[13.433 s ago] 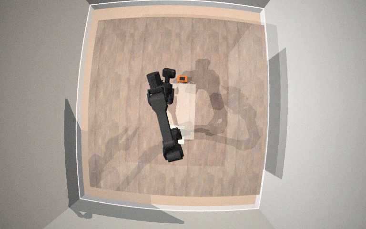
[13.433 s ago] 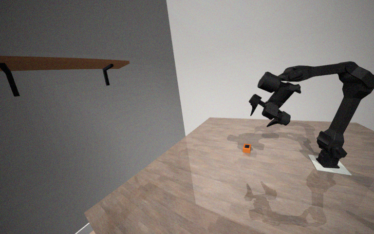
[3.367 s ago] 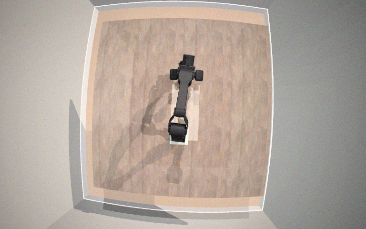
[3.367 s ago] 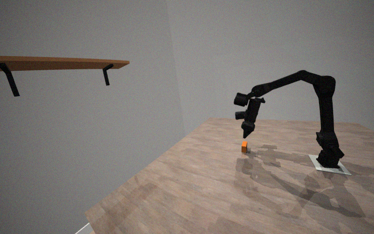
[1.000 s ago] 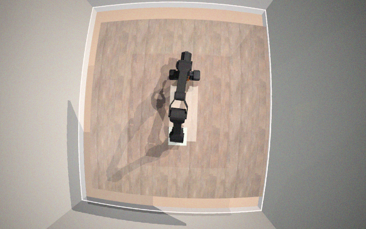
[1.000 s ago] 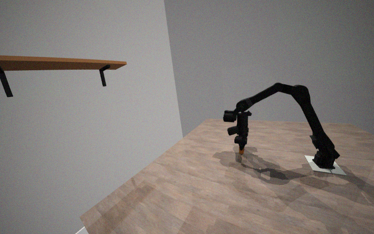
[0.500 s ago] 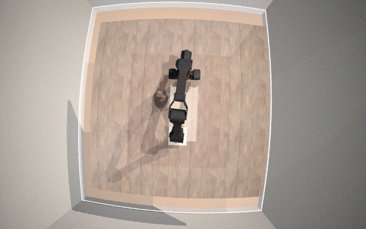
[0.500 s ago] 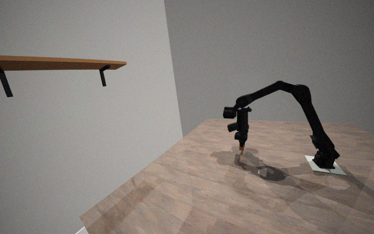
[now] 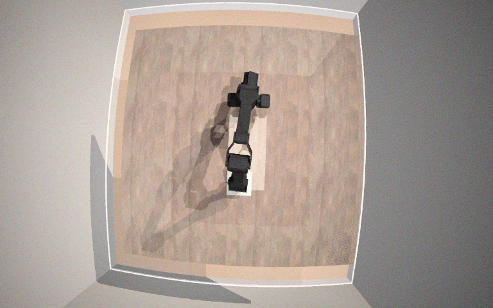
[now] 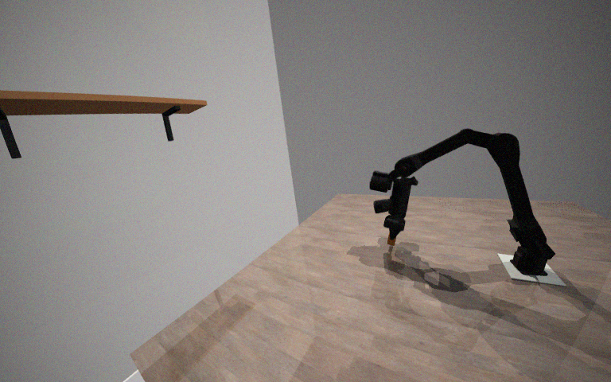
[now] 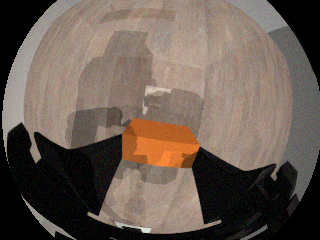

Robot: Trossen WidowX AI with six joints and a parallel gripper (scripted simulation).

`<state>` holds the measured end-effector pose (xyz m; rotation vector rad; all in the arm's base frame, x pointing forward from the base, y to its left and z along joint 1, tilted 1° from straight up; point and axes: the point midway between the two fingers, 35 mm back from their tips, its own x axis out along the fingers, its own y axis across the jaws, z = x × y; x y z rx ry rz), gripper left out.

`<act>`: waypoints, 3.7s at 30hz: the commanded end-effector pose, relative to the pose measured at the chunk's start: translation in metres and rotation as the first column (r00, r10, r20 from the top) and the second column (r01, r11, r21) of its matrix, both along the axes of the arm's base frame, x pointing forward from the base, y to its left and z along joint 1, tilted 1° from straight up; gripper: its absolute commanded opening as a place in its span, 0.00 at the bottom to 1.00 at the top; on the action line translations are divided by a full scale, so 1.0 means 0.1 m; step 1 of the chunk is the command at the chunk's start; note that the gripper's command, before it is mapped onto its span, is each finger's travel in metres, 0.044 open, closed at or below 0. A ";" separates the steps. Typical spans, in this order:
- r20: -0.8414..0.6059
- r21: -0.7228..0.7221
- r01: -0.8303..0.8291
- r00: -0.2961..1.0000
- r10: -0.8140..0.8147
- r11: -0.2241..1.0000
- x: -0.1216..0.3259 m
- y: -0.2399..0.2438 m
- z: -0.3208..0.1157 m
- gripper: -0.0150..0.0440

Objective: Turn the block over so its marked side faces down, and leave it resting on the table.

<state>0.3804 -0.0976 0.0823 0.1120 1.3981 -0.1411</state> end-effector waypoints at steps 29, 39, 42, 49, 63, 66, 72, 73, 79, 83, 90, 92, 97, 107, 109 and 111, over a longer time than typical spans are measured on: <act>0.416 -0.068 0.013 0.909 0.016 0.998 -0.10 0.02 -0.06 0.25; 0.502 -0.081 0.023 0.865 0.021 0.996 0.00 -0.01 -0.22 0.25; 0.539 -0.087 0.028 0.842 0.024 0.996 0.04 -0.02 -0.28 0.25; 0.622 -0.100 0.039 0.783 0.032 0.994 0.08 -0.03 -0.40 0.25; 0.766 -0.123 0.061 0.640 0.056 0.990 0.02 -0.02 -0.49 0.25; 0.792 -0.129 0.065 0.607 0.063 0.989 -0.02 0.00 -0.49 0.25; 0.838 -0.140 0.073 0.540 0.079 0.987 -0.11 0.02 -0.47 0.25; 0.841 -0.141 0.074 0.535 0.081 0.987 -0.12 0.03 -0.47 0.25; 0.854 -0.144 0.077 0.513 0.084 0.987 -0.13 0.03 -0.43 0.25; 0.854 -0.144 0.077 0.513 0.084 0.987 -0.13 0.03 -0.43 0.25; 0.854 -0.144 0.077 0.513 0.084 0.987 -0.13 0.03 -0.43 0.25; 0.854 -0.144 0.077 0.513 0.084 0.987 -0.13 0.03 -0.43 0.25; 0.854 -0.144 0.077 0.513 0.084 0.987 -0.13 0.03 -0.43 0.48; 0.854 -0.144 0.077 0.513 0.084 0.987 -0.13 0.03 -0.43 0.92; 0.854 -0.144 0.077 0.513 0.084 0.987 -0.13 0.03 -0.43 1.00; 0.854 -0.144 0.077 0.513 0.084 0.987 -0.13 0.03 -0.43 1.00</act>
